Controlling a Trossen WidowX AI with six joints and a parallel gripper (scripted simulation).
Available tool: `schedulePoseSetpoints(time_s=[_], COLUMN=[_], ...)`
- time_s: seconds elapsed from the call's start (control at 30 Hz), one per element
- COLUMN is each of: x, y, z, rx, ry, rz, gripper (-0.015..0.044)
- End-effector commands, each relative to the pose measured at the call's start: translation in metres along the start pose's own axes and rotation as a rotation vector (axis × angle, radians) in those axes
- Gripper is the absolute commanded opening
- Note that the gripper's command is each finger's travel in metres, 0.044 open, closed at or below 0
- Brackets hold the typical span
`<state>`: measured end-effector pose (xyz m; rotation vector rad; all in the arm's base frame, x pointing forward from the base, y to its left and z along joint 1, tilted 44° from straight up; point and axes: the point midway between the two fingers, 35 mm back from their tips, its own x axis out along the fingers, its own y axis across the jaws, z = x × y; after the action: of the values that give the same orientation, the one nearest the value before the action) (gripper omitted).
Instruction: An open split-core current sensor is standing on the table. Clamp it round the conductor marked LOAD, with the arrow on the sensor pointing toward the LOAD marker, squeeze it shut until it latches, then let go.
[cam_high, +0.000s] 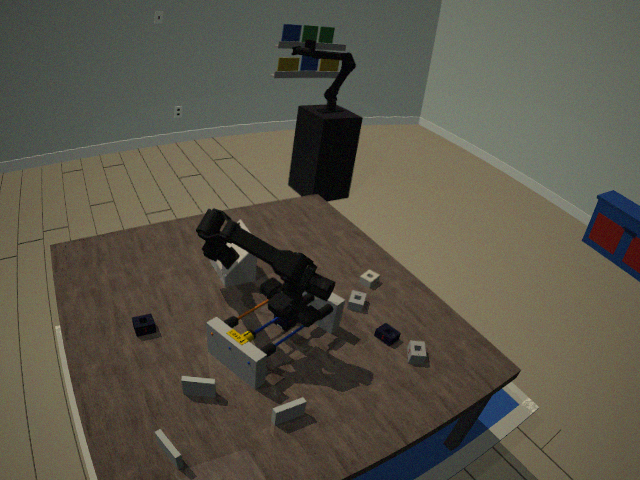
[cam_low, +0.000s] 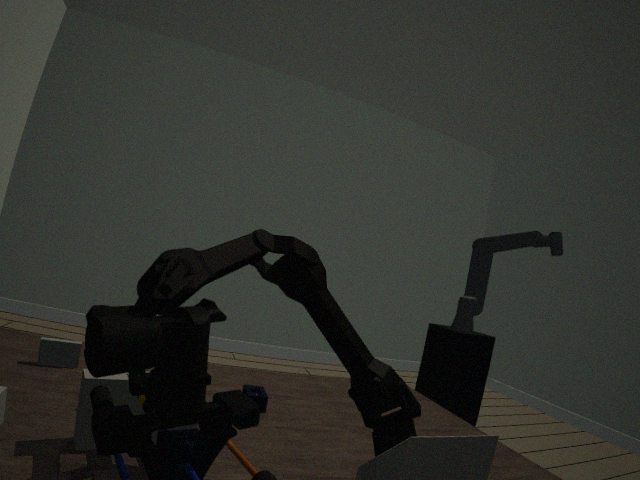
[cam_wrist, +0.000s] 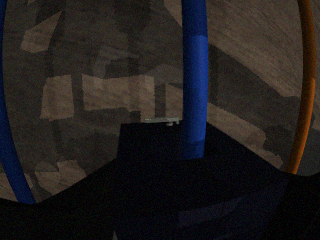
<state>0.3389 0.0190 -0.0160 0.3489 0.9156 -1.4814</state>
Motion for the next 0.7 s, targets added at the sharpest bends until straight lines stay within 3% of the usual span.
schedulePoseSetpoints(time_s=[0.0, 0.3, 0.67], x=[-0.0002, -0.0002, 0.0000], y=[0.0001, 0.0001, 0.0000], z=[0.0002, 0.0002, 0.0000], rx=[0.000, 0.000, 0.000], ry=[-0.001, -0.001, 0.000], rz=[0.001, 0.001, 0.000], gripper=[0.0268, 0.0268, 0.0195])
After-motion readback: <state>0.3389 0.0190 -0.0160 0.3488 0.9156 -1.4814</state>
